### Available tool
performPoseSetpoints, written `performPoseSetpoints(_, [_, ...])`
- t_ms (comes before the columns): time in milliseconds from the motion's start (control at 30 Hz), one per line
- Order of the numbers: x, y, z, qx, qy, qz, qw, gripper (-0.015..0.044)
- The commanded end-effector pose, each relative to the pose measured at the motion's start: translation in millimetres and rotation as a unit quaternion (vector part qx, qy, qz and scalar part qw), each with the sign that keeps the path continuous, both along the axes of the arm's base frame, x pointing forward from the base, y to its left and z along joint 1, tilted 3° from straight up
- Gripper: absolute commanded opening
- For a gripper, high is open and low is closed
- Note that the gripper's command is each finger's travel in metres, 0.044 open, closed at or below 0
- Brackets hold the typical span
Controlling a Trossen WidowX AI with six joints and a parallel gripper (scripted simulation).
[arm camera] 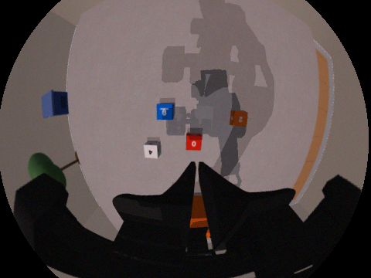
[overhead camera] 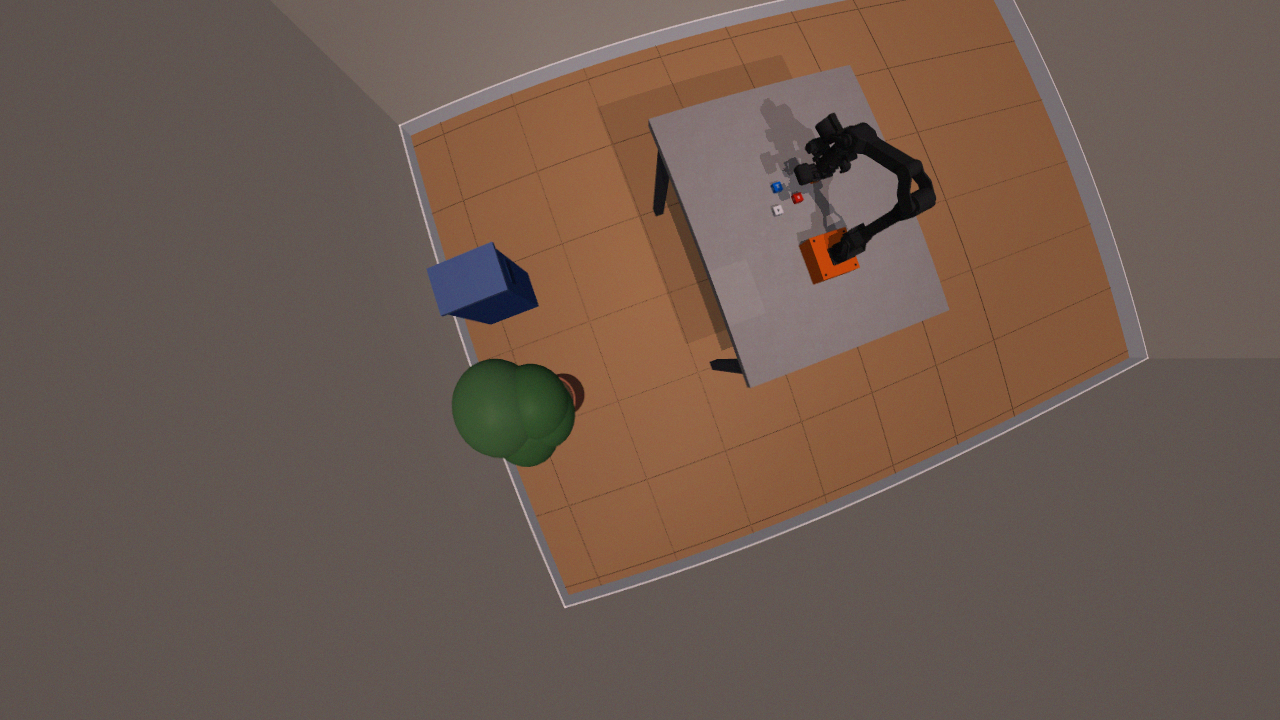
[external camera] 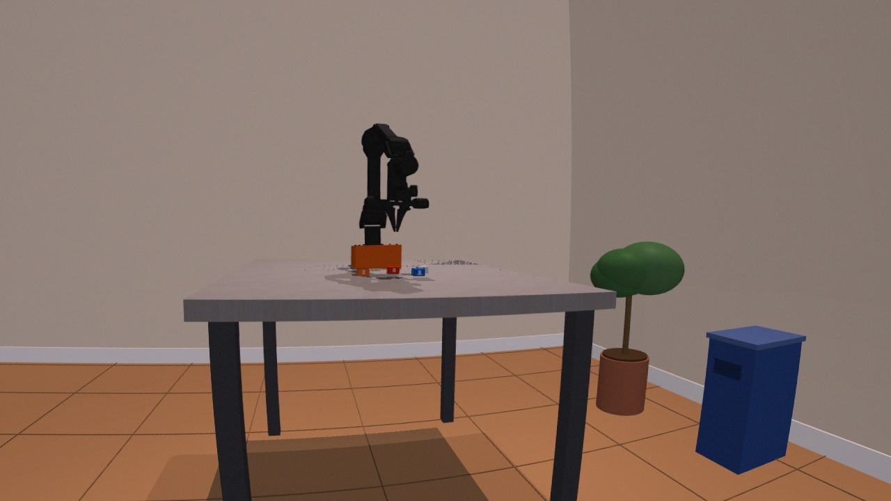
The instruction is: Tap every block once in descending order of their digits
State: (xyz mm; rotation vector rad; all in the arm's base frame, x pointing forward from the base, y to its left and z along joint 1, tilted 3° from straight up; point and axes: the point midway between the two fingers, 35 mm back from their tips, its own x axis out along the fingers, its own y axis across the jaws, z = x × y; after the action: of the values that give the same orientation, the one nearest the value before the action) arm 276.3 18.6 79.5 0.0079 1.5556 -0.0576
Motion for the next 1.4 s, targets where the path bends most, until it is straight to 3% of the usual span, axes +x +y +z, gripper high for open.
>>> performPoseSetpoints(0, [-4,-1,-39,-0.001,0.011,-0.005,1.0,0.002])
performPoseSetpoints(133, [-8,-3,-79,-0.001,0.012,-0.005,1.0,0.002])
performPoseSetpoints(933, [-9,-4,-108,-0.001,0.012,-0.005,1.0,0.002])
performPoseSetpoints(1167, [-9,-4,-109,-0.001,0.012,-0.005,1.0,0.002])
performPoseSetpoints(1367, [-8,-3,-79,-0.001,0.012,-0.005,1.0,0.002])
